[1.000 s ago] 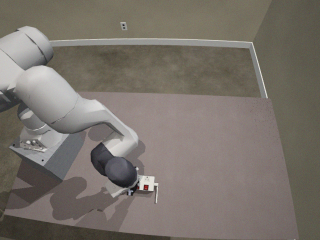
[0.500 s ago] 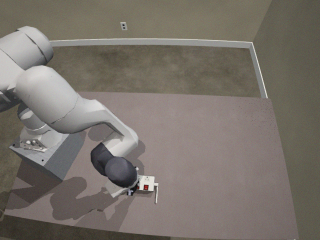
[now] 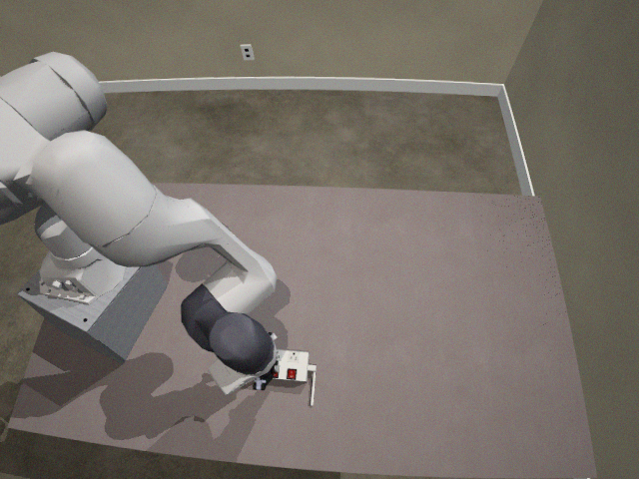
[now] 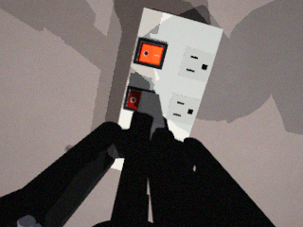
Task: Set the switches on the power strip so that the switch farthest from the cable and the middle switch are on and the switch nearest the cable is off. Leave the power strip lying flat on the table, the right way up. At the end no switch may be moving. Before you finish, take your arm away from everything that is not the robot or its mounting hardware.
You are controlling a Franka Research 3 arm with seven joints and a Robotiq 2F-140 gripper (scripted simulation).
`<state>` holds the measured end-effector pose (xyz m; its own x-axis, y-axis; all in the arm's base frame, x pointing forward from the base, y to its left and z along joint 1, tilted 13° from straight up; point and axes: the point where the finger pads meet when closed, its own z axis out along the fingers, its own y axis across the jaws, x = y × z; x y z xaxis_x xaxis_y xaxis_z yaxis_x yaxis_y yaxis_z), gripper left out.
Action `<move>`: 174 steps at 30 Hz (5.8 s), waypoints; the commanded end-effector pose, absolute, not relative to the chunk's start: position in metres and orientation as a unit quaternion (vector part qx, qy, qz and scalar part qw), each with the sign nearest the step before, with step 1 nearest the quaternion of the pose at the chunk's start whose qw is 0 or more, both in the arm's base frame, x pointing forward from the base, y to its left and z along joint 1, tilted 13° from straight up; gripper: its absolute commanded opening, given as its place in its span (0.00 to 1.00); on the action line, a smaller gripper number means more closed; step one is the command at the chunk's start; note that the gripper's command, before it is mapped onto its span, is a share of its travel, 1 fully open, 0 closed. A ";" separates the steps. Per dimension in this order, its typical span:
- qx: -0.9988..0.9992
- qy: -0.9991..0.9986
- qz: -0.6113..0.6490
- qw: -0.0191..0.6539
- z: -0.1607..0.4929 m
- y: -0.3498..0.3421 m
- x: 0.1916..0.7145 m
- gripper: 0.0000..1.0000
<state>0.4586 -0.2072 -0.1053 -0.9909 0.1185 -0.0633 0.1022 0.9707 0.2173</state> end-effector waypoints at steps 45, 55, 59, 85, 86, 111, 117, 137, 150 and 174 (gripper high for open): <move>0.057 0.992 0.106 0.039 -0.105 -0.207 0.459 0.00; 0.057 0.992 0.106 0.039 -0.107 -0.207 0.459 0.00; 0.057 0.992 0.106 0.039 -0.108 -0.207 0.459 0.00; 0.057 0.992 0.106 0.039 -0.114 -0.206 0.460 0.00; 0.057 0.992 0.106 0.039 -0.114 -0.206 0.460 0.00; 0.057 0.992 0.106 0.039 -0.086 -0.211 0.457 0.00; 0.057 0.992 0.106 0.039 -0.076 -0.214 0.456 0.00; 0.057 0.992 0.106 0.039 -0.076 -0.214 0.456 0.00; 0.057 0.992 0.106 0.039 -0.055 -0.218 0.454 1.00; 0.057 0.992 0.106 0.039 0.006 -0.231 0.449 1.00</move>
<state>0.4528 -0.2338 0.0071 -0.9899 0.1182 -0.0778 0.1000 0.9732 0.2070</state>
